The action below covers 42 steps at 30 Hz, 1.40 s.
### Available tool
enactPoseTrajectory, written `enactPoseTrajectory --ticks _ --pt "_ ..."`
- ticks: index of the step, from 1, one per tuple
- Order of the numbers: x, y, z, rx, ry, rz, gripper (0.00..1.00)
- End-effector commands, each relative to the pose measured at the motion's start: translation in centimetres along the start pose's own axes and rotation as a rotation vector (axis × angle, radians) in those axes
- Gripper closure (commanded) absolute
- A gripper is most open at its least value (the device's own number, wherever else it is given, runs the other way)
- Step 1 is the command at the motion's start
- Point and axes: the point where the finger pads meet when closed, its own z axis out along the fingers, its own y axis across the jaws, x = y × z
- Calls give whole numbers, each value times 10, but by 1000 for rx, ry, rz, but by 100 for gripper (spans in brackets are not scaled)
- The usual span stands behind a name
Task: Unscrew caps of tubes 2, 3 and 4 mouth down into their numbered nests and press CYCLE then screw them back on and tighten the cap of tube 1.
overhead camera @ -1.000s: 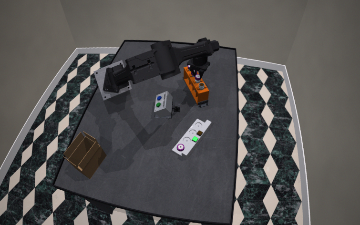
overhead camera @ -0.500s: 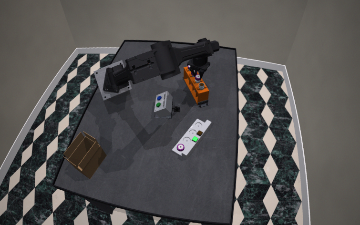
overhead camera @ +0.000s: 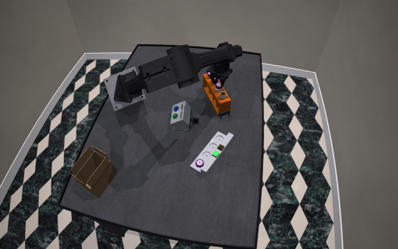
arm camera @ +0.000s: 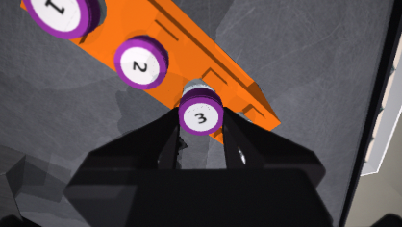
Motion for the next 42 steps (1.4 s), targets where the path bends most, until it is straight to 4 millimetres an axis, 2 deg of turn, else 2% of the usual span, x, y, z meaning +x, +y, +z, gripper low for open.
enactPoseTrajectory --ticks 1,17,42 --pt "3 7 4 -4 5 4 100" --pt "5 9 13 -14 17 -14 100" --pt "6 8 14 -17 21 -15 100"
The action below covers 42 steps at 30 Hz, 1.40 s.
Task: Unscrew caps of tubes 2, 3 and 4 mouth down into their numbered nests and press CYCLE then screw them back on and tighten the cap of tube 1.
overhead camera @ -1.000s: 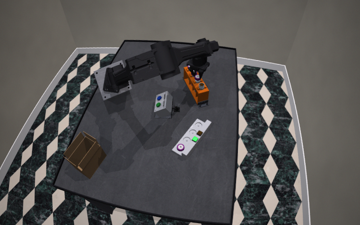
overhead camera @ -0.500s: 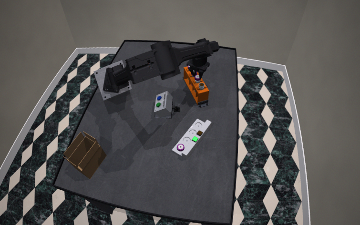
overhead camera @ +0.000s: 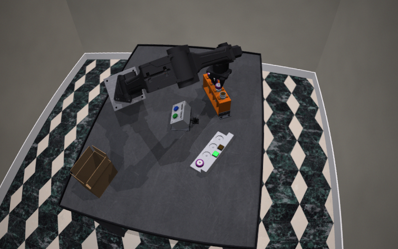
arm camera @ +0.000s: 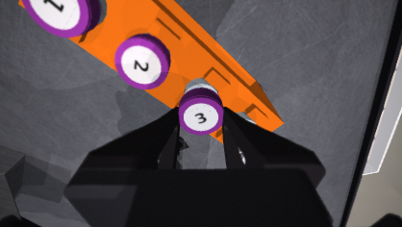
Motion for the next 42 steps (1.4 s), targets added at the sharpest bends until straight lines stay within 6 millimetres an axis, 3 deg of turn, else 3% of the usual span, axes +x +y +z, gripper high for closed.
enactPoseTrajectory --ticks 1,34,40,41,42 --pt "4 6 11 -17 20 -16 100" --pt "2 4 15 -15 16 -12 100" --pt "2 5 12 -13 14 -16 100" --pt "-4 -4 2 3 -6 3 100" --pt "-4 -4 2 3 -6 3 51"
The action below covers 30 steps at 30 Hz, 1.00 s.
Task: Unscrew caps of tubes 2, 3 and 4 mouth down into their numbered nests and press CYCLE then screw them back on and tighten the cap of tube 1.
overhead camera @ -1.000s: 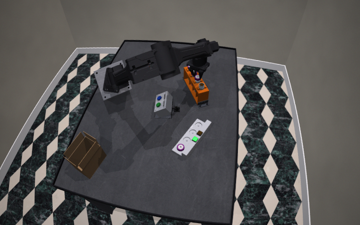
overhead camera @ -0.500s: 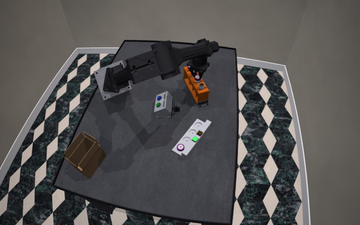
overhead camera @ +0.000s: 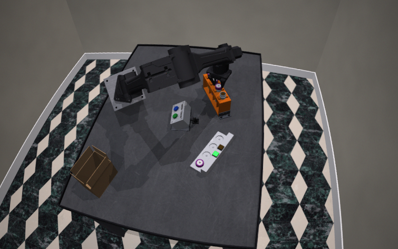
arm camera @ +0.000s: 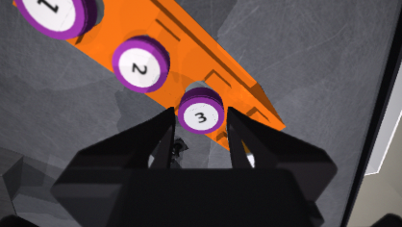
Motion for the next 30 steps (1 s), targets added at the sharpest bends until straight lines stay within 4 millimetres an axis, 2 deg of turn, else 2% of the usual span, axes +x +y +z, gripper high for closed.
enactPoseTrajectory --ticks 1,20,21,30 --pt "-4 -4 -3 5 -10 6 51" --pt "-4 -4 -3 5 -10 6 51" --pt "2 4 11 -12 13 54 51" --pt "2 2 13 -10 15 275 51"
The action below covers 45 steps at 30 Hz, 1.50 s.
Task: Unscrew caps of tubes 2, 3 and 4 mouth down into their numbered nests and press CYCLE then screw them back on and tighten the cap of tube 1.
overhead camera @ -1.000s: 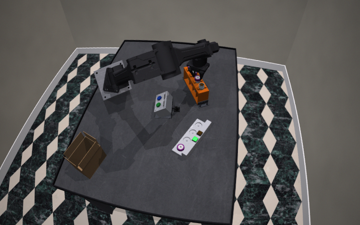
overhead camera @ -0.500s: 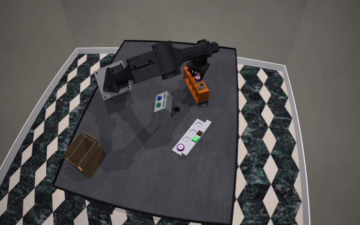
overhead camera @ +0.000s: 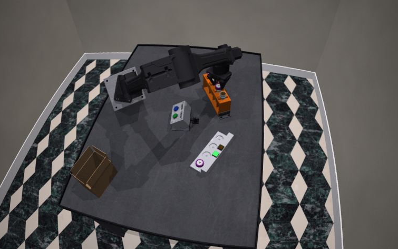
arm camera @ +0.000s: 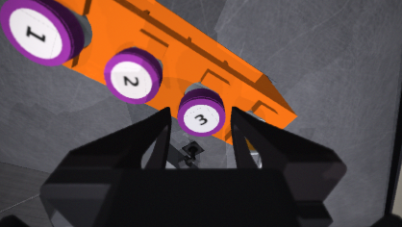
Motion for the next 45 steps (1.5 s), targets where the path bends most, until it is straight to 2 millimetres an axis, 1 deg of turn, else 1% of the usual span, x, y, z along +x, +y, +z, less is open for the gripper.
enactPoseTrajectory --ticks 1,7,13,14,26,27,29,44,45 --pt "2 2 10 -8 16 103 51" --pt "3 4 14 -9 16 100 51" --pt "2 3 10 -6 11 98 51" --pt "-5 -4 1 3 -9 94 100" --pt "-5 -4 1 3 -9 94 100" --pt "1 3 11 -6 10 133 100" --pt "1 3 11 -6 10 133 100" --pt "4 3 13 -6 26 624 100" --pt "4 3 13 -6 26 624 100"
